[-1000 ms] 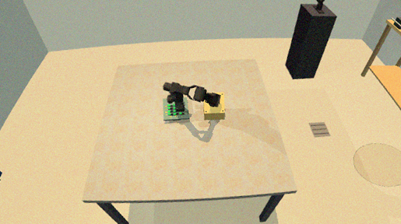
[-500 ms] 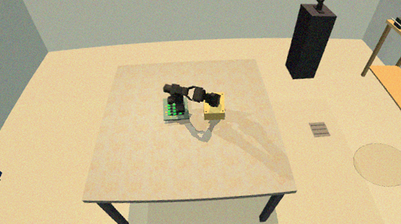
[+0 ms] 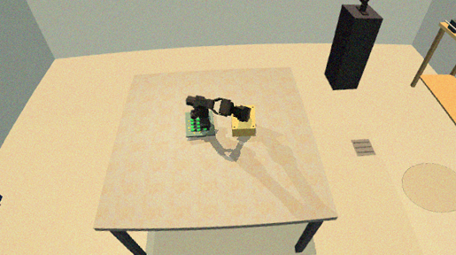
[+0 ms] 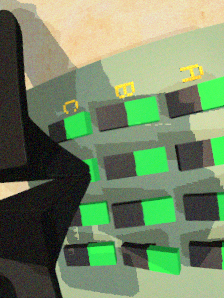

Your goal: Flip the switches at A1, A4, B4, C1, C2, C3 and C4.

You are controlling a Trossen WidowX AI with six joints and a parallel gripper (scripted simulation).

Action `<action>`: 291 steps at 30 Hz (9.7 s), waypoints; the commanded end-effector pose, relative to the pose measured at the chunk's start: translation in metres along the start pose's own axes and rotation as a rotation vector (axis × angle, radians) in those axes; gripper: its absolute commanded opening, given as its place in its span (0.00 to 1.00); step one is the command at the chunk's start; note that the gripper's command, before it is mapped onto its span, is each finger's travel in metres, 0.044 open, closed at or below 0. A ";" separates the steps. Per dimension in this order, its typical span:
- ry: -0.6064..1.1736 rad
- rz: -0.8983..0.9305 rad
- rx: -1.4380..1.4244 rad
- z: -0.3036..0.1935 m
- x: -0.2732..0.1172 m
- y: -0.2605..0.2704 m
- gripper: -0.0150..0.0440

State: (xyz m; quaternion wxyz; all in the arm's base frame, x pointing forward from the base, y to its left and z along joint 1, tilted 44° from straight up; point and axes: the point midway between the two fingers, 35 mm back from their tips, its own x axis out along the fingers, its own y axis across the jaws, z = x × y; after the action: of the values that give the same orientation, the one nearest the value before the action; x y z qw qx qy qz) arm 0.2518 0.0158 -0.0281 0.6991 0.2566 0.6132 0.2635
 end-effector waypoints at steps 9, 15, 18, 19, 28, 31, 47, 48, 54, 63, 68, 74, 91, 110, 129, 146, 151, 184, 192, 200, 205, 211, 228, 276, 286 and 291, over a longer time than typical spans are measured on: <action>0.001 0.005 0.005 -0.001 0.001 0.001 0.25; 0.001 0.005 0.005 -0.001 0.002 0.001 0.25; 0.001 0.005 0.005 -0.001 0.003 0.001 0.25; 0.001 0.005 0.005 -0.001 0.003 0.001 0.25; 0.001 0.005 0.005 -0.001 0.004 0.001 0.25; 0.001 0.005 0.005 -0.001 0.004 0.001 0.25; 0.001 0.006 0.005 -0.001 0.006 0.001 0.25; 0.001 0.006 0.005 -0.001 0.007 0.001 0.25; 0.001 0.006 0.005 -0.001 0.007 0.001 0.25; -0.025 0.003 0.005 -0.003 -0.058 0.000 0.25; -0.025 0.002 0.005 -0.005 -0.058 -0.003 0.25; -0.024 0.001 0.006 -0.022 -0.058 -0.029 0.25; -0.051 0.003 0.005 -0.022 -0.023 -0.028 0.25; -0.051 0.004 0.005 -0.022 0.001 -0.028 0.25; -0.051 0.004 0.005 -0.022 0.001 -0.028 0.25; -0.051 0.004 0.005 -0.022 0.002 -0.028 0.25; -0.051 0.004 0.005 -0.022 0.003 -0.028 0.25; -0.051 0.004 0.005 -0.022 0.007 -0.028 0.25; -0.049 -0.004 0.002 -0.020 -0.001 -0.030 0.25; -0.024 0.001 0.006 -0.022 -0.058 -0.029 0.25; -0.024 0.000 0.005 -0.022 -0.058 -0.043 0.25; -0.026 0.000 0.005 -0.022 -0.056 -0.057 0.25; -0.051 0.001 0.005 -0.022 -0.018 -0.057 0.25; -0.051 0.002 0.005 -0.022 0.001 -0.057 0.25; -0.051 0.002 0.005 -0.022 0.003 -0.056 0.25; -0.051 0.002 0.005 -0.022 0.003 -0.056 0.25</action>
State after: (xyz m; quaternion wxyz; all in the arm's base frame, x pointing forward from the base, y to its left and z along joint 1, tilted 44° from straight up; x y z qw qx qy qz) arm 0.2346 -0.0241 -0.0711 0.7152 0.2622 0.5953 0.2554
